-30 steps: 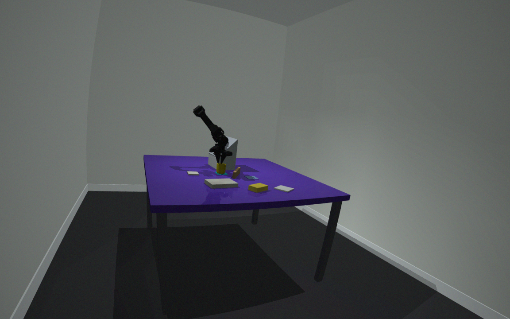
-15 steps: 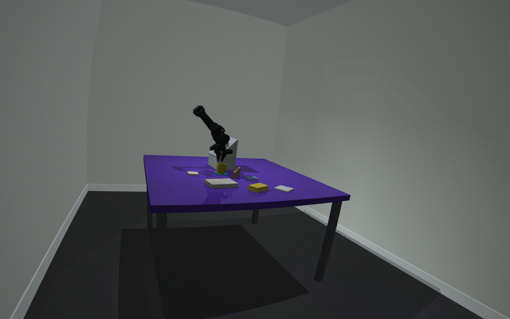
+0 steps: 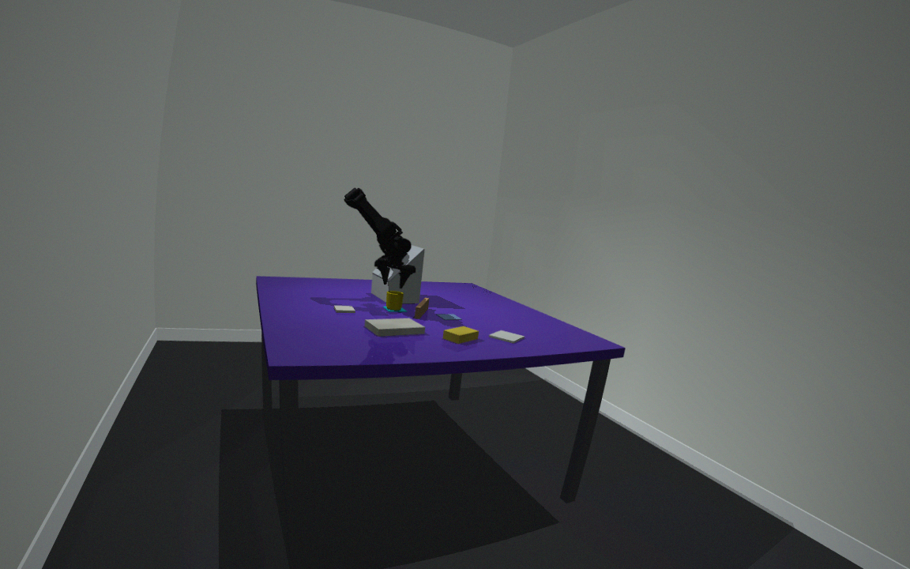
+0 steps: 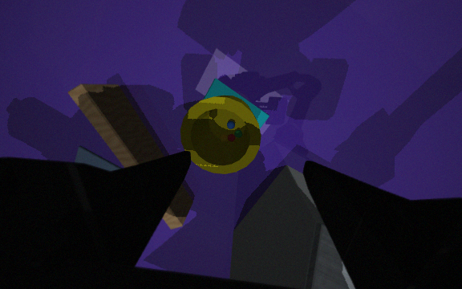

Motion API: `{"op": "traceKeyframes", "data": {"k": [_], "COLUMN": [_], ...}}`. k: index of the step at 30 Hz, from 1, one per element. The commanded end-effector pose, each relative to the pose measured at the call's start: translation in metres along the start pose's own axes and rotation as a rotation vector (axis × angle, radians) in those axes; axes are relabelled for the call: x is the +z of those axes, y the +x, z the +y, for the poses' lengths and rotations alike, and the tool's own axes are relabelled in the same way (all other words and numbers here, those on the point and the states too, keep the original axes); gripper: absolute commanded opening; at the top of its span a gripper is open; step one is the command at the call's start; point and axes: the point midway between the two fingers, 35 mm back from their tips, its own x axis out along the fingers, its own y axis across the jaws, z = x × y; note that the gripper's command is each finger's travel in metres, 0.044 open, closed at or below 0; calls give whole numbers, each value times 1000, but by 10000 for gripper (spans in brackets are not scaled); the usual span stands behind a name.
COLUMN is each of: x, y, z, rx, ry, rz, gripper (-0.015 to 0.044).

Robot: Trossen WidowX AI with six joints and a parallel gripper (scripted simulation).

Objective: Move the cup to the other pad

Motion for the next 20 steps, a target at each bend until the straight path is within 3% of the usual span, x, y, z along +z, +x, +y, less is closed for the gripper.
{"op": "traceKeyframes", "data": {"k": [1, 20], "x": [1, -2], "y": [-9, -56], "z": [3, 4], "rx": [6, 5], "ry": [5, 3], "rz": [-1, -7], "gripper": [440, 440]}}
